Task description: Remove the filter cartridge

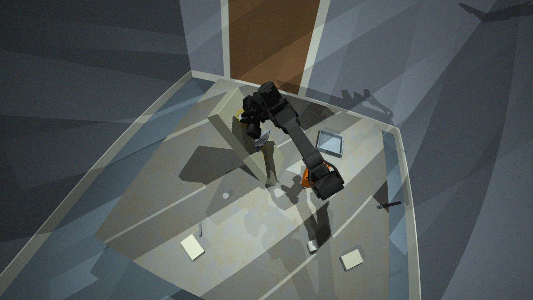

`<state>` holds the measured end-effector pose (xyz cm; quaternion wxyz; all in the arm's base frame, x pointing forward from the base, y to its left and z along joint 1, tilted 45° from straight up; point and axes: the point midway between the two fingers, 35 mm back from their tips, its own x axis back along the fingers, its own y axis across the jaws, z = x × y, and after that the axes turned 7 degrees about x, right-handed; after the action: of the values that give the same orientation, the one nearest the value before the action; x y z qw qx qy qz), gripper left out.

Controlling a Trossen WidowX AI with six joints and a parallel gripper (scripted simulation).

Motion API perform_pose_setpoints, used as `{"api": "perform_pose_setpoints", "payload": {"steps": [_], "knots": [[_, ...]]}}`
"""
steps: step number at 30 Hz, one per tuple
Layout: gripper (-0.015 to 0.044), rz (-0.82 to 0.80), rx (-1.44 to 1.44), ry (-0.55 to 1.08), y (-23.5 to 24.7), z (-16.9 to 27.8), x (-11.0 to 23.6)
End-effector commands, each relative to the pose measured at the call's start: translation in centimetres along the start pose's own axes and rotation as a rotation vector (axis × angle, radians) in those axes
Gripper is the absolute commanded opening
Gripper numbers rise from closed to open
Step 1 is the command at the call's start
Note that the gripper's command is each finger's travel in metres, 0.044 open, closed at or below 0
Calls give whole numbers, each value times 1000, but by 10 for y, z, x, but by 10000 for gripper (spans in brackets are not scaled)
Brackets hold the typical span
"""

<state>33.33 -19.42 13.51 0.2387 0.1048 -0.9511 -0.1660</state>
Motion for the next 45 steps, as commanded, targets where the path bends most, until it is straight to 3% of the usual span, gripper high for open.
{"api": "perform_pose_setpoints", "payload": {"steps": [1, 45], "knots": [[0, 1, 75, 6, 0, 1, -4], [0, -7, 1582, 8, 0, 2, -8]]}}
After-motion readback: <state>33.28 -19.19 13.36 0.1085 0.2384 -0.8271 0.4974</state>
